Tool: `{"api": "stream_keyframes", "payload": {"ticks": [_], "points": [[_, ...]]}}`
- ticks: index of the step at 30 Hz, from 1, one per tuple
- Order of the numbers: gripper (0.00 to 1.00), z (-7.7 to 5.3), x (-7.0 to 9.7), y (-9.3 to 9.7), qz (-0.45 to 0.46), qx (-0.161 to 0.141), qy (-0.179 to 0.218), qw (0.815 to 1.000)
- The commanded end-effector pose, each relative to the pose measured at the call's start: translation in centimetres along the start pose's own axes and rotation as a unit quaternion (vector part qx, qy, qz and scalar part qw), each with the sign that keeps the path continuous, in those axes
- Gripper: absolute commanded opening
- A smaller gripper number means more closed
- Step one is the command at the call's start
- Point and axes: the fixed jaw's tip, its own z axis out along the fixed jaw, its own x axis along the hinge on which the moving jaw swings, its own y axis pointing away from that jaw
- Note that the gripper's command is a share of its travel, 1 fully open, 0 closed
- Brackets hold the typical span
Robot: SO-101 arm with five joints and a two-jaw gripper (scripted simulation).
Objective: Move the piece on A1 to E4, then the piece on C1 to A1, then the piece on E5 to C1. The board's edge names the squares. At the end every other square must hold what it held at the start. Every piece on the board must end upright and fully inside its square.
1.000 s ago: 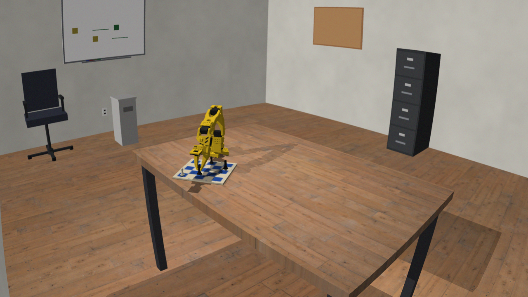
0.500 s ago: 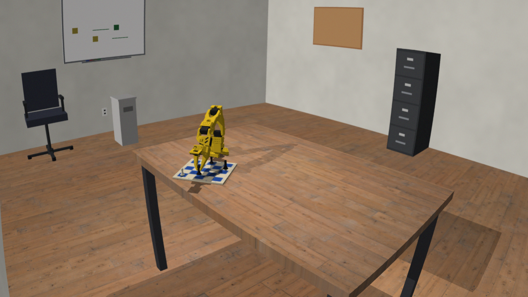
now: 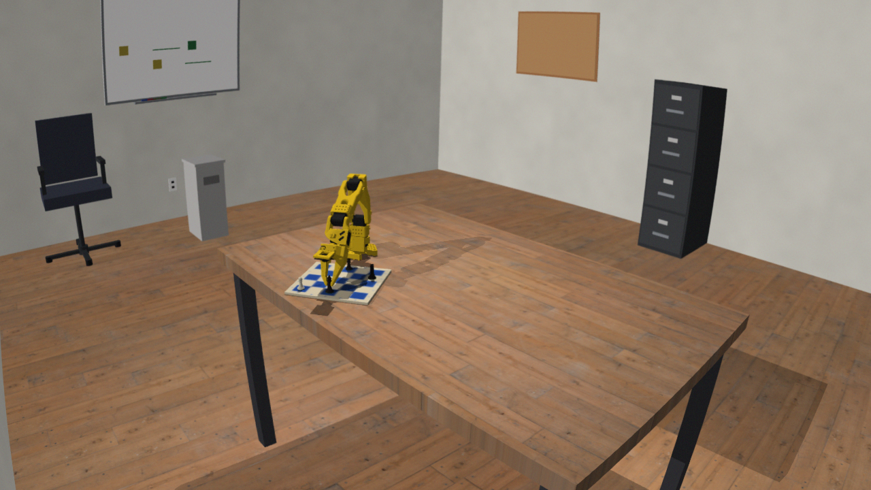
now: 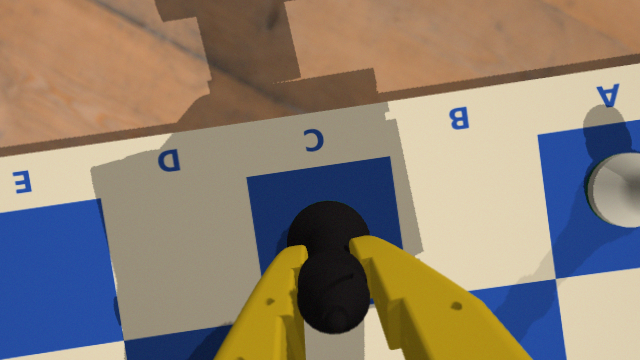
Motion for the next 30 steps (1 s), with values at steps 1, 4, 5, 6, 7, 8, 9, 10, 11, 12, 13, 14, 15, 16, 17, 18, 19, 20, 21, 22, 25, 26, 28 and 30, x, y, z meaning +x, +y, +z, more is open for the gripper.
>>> {"api": "stream_keyframes", "payload": {"ticks": [1,4,5,6,7,8,9,10,11,12,13,14,15,16,17,18,19,20,21,22,25,26,28,30], "points": [[0.0,0.41,0.64,0.24,-0.002,-0.003,0.009,1.0],[0.0,0.41,0.64,0.24,-0.002,-0.003,0.009,1.0],[0.0,0.41,0.64,0.24,-0.002,-0.003,0.009,1.0],[0.0,0.41,0.64,0.24,-0.002,-0.003,0.009,1.0],[0.0,0.41,0.64,0.24,-0.002,-0.003,0.009,1.0],[0.0,0.41,0.64,0.24,-0.002,-0.003,0.009,1.0],[0.01,0.41,0.64,0.24,-0.002,-0.003,0.009,1.0],[0.01,0.41,0.64,0.24,-0.002,-0.003,0.009,1.0],[0.01,0.41,0.64,0.24,-0.002,-0.003,0.009,1.0],[0.01,0.41,0.64,0.24,-0.002,-0.003,0.009,1.0],[0.02,0.41,0.64,0.24,-0.002,-0.003,0.009,1.0],[0.02,0.41,0.64,0.24,-0.002,-0.003,0.009,1.0],[0.03,0.41,0.64,0.24,-0.002,-0.003,0.009,1.0],[0.03,0.41,0.64,0.24,-0.002,-0.003,0.009,1.0],[0.04,0.41,0.64,0.24,-0.002,-0.003,0.009,1.0],[0.05,0.41,0.64,0.24,-0.002,-0.003,0.009,1.0],[0.06,0.41,0.64,0.24,-0.002,-0.003,0.009,1.0],[0.07,0.41,0.64,0.24,-0.002,-0.003,0.009,1.0],[0.07,0.41,0.64,0.24,-0.002,-0.003,0.009,1.0],[0.08,0.41,0.64,0.24,-0.002,-0.003,0.009,1.0],[0.09,0.41,0.64,0.24,-0.002,-0.003,0.009,1.0],[0.1,0.41,0.64,0.24,-0.002,-0.003,0.009,1.0],[0.1,0.41,0.64,0.24,-0.002,-0.003,0.009,1.0],[0.1,0.41,0.64,0.24,-0.002,-0.003,0.009,1.0]]}}
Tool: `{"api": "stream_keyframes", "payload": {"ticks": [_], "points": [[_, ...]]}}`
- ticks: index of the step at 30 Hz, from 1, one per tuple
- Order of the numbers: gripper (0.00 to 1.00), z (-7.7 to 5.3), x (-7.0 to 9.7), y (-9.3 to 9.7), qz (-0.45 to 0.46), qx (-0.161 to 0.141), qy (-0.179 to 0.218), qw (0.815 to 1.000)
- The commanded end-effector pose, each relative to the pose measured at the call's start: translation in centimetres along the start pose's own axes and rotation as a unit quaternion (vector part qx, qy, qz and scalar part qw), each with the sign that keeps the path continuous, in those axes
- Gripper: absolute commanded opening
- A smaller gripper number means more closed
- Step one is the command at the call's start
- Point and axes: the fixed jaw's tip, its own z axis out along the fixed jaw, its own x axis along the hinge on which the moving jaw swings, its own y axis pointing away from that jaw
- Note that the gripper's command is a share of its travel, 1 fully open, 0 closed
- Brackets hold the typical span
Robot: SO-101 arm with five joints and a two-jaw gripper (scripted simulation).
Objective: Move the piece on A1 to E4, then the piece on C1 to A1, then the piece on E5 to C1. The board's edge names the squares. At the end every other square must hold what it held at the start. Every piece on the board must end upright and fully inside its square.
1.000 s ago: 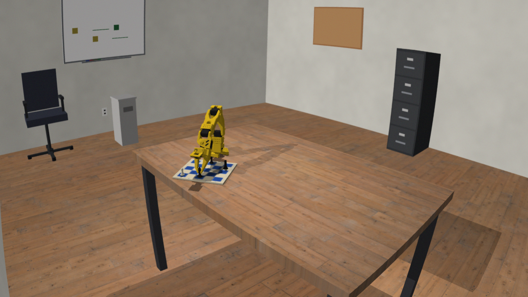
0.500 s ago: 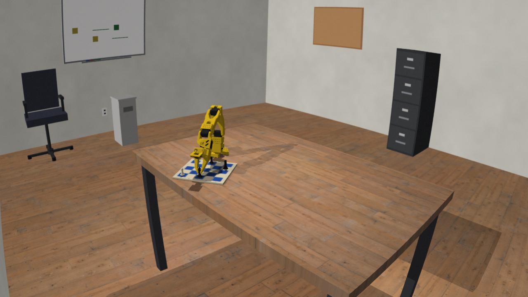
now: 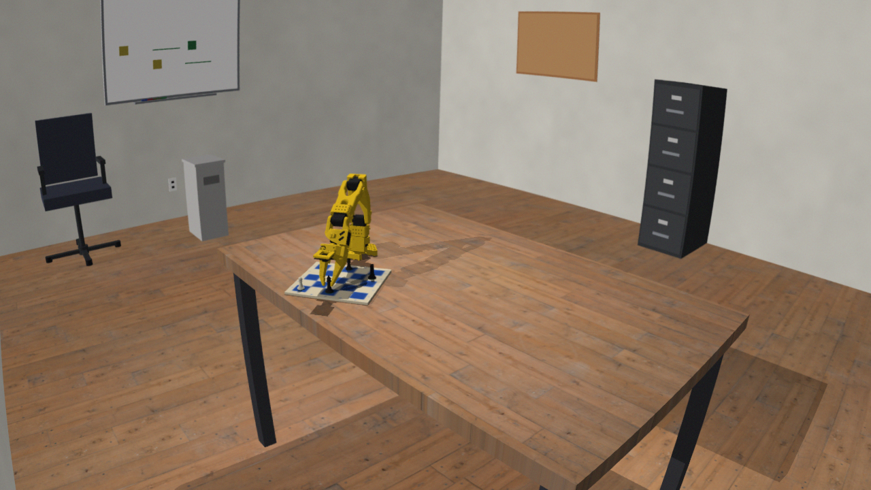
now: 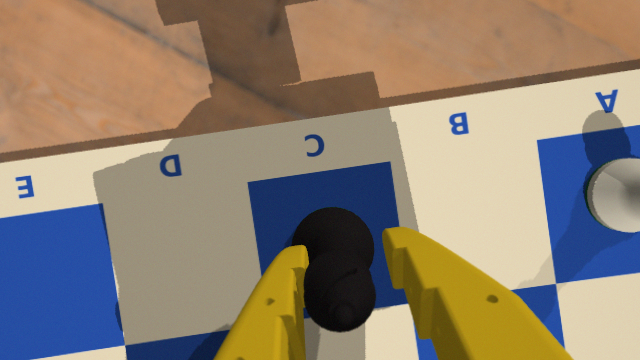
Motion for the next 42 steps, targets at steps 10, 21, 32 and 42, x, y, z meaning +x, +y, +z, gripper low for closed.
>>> {"api": "stream_keyframes", "payload": {"ticks": [10,21,32,42], "points": [[0.1,0.36,0.76,0.46,-0.002,-0.005,0.014,1.0],[0.1,0.35,0.77,0.63,-0.002,-0.006,0.014,1.0],[0.1,0.17,0.84,0.53,-0.001,-0.005,0.014,1.0],[0.1,-0.1,0.57,0.43,0.001,-0.004,0.014,1.0]]}}
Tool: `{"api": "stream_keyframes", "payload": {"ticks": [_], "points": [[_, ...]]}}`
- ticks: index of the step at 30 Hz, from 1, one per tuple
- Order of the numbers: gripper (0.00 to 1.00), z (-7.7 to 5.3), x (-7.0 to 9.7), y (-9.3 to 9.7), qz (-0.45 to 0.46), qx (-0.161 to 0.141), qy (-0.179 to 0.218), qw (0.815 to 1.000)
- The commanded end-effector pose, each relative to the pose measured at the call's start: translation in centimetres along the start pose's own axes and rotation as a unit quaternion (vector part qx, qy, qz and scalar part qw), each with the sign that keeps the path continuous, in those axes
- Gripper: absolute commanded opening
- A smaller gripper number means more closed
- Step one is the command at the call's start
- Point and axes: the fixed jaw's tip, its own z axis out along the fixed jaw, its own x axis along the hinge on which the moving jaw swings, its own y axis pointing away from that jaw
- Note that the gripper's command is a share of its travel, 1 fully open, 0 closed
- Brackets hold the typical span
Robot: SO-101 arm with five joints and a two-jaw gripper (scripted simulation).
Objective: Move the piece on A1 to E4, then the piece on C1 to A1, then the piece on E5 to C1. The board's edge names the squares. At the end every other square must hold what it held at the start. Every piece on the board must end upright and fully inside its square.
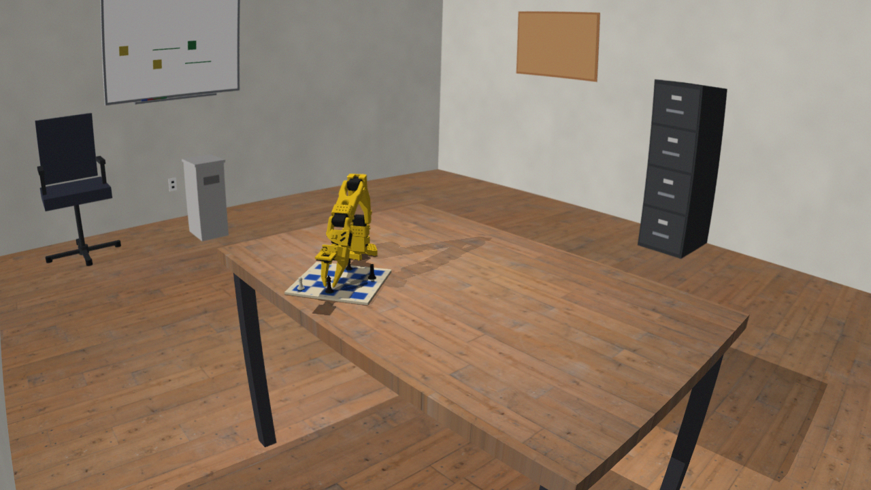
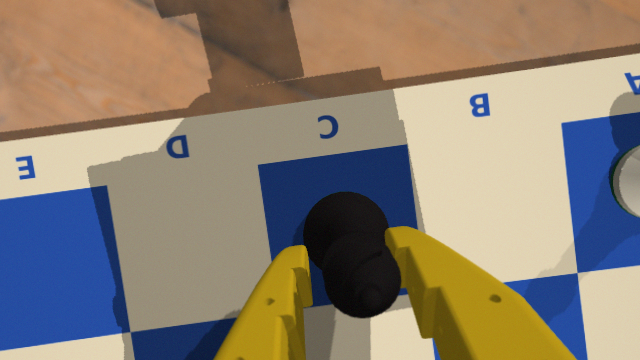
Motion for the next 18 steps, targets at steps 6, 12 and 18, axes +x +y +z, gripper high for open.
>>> {"api": "stream_keyframes", "payload": {"ticks": [6,12,18], "points": [[0.1,-0.18,0.09,0.04,0.004,-0.001,0.004,1.0],[0.1,-0.22,0.06,0.04,0.004,-0.001,0.004,1.0],[0.1,-0.51,-0.12,0.04,0.004,-0.001,0.004,1.0]]}}
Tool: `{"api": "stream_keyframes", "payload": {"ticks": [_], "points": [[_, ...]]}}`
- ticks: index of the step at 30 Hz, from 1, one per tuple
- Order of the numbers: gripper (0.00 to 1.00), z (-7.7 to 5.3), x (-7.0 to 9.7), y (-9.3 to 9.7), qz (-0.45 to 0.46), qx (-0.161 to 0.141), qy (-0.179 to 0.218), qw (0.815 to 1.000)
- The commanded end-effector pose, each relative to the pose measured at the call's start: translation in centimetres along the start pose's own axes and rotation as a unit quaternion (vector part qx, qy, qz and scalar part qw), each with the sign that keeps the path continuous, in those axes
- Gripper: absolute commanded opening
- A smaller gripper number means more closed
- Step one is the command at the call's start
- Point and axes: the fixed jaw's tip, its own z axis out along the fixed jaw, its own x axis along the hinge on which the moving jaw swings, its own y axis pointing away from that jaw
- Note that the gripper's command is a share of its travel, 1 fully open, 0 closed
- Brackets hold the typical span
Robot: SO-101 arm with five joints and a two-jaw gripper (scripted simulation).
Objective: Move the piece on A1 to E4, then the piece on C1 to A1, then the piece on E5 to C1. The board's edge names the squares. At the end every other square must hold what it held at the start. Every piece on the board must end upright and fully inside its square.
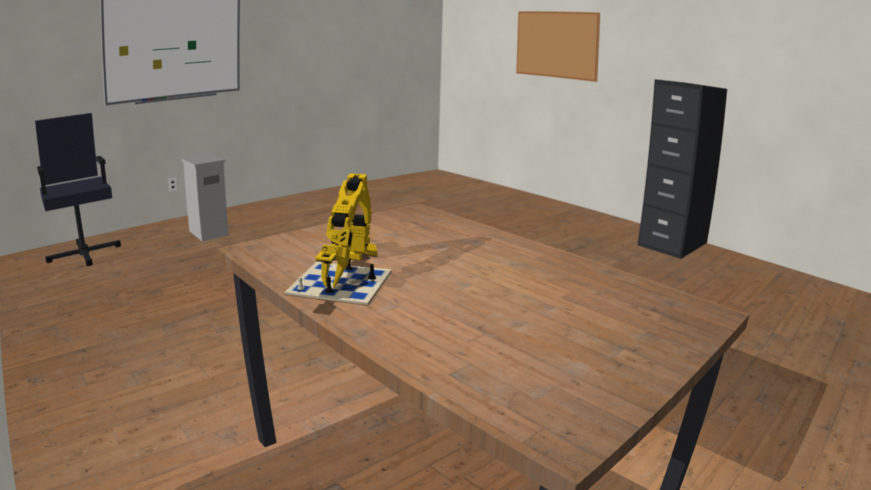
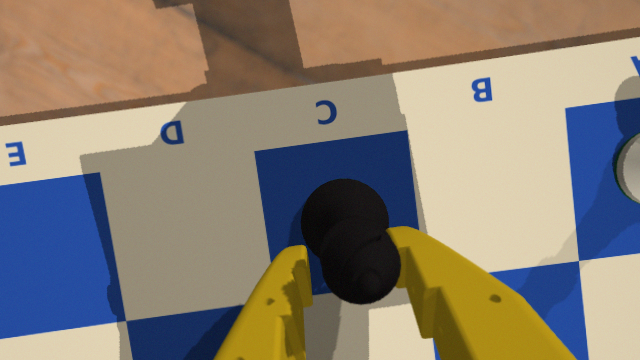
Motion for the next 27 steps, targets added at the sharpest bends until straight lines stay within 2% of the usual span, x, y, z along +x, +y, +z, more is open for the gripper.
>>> {"api": "stream_keyframes", "payload": {"ticks": [1,7,22,27], "points": [[0.1,-0.5,-0.5,0.0,0.004,-0.001,-0.007,1.0],[0.1,-1.0,-0.7,0.0,0.004,-0.001,-0.007,1.0],[0.1,-3.2,-2.0,0.0,0.004,-0.001,-0.007,1.0],[0.1,-3.6,-2.2,0.0,0.004,-0.001,-0.007,1.0]]}}
